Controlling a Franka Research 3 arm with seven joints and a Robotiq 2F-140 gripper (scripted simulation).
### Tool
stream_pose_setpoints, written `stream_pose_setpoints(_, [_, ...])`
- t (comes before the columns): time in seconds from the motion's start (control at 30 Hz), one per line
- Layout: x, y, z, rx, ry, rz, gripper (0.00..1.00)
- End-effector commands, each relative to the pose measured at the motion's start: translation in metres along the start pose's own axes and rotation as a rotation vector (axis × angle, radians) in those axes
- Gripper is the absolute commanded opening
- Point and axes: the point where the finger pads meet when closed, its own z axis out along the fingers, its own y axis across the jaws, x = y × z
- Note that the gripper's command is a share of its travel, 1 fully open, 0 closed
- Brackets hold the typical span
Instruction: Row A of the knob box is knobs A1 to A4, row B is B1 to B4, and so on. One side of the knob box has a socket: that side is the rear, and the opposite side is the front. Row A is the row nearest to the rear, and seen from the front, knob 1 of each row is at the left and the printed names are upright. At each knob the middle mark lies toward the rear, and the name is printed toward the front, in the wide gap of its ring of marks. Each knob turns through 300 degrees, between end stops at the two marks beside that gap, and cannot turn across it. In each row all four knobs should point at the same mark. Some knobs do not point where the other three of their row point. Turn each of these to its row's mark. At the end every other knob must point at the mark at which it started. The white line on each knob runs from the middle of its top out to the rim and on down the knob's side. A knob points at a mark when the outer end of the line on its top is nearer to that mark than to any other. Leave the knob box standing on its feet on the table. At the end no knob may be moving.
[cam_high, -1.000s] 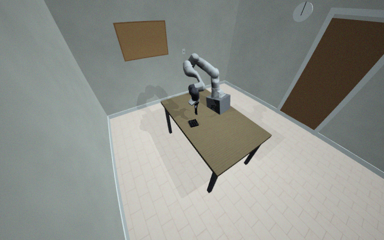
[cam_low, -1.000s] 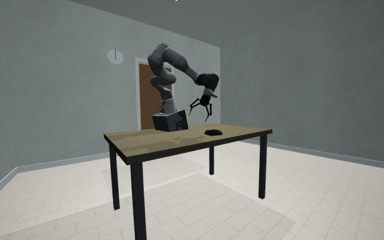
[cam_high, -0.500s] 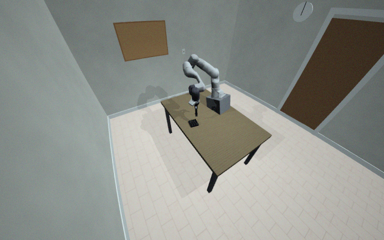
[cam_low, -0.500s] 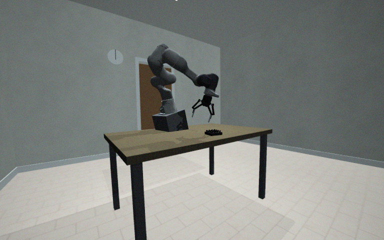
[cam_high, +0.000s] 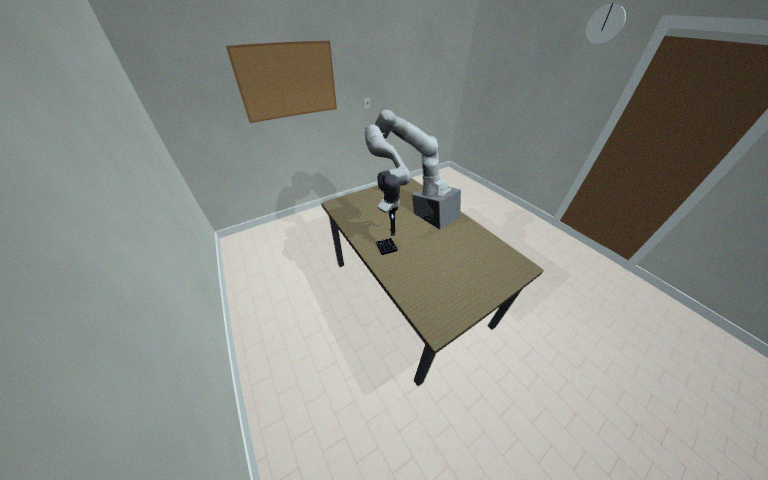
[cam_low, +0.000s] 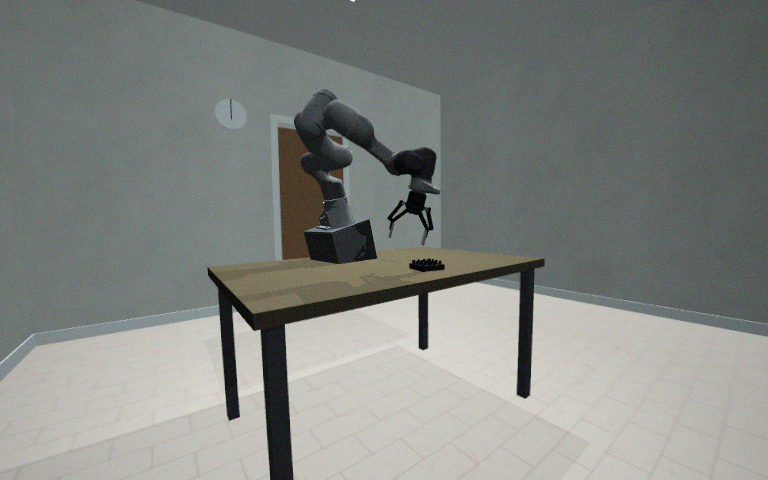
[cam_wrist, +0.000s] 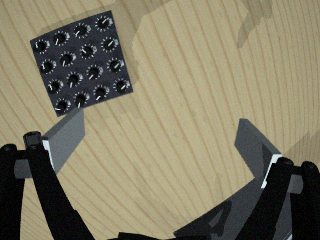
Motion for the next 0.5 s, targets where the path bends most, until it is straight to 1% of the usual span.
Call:
stream_pose_setpoints(0.0, [0.001, -0.005, -0.001, 0.016, 0.005, -0.03, 1.0])
stream_pose_setpoints(0.23, [0.001, -0.005, -0.001, 0.016, 0.005, -0.03, 1.0])
stream_pose_setpoints(0.27, [0.007, -0.024, 0.001, 0.079, 0.028, -0.085, 1.0])
stream_pose_setpoints(0.47, [0.007, -0.025, 0.001, 0.081, 0.029, -0.087, 1.0])
